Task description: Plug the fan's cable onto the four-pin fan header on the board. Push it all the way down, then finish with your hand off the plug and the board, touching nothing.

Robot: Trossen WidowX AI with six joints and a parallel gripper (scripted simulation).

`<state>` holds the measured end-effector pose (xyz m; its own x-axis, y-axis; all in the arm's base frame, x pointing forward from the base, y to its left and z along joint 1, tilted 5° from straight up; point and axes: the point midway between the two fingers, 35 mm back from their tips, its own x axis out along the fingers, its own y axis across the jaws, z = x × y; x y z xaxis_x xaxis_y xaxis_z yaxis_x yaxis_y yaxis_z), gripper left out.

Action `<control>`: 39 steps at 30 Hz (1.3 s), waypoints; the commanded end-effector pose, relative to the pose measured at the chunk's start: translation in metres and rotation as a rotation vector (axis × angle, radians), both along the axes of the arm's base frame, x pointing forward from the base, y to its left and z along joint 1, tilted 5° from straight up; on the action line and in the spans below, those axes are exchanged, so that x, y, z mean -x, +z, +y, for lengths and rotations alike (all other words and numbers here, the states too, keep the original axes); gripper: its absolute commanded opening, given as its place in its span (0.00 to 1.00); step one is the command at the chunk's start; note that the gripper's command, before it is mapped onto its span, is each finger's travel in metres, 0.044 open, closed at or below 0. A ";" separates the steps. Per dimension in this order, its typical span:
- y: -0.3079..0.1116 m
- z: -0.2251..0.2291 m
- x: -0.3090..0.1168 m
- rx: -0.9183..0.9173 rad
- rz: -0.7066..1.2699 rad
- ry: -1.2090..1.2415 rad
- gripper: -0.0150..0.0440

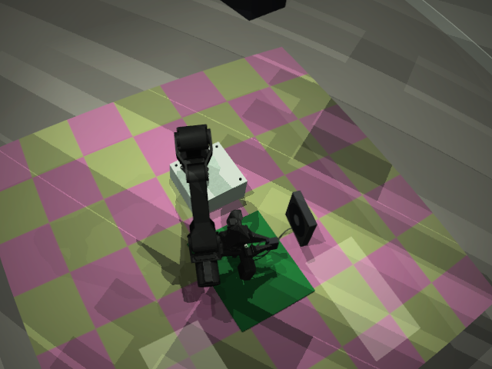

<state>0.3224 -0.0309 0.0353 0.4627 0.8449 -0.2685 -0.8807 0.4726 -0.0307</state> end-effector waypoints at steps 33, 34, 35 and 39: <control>-0.030 -0.002 0.001 0.005 -0.001 0.002 0.25; -0.031 -0.002 0.001 0.005 -0.001 0.002 0.25; -0.032 -0.003 0.001 0.005 -0.001 0.002 0.25; -0.035 -0.003 0.001 0.005 -0.001 0.002 0.25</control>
<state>0.3216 -0.0333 0.0037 0.4624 0.8450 -0.2685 -0.8807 0.4727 -0.0290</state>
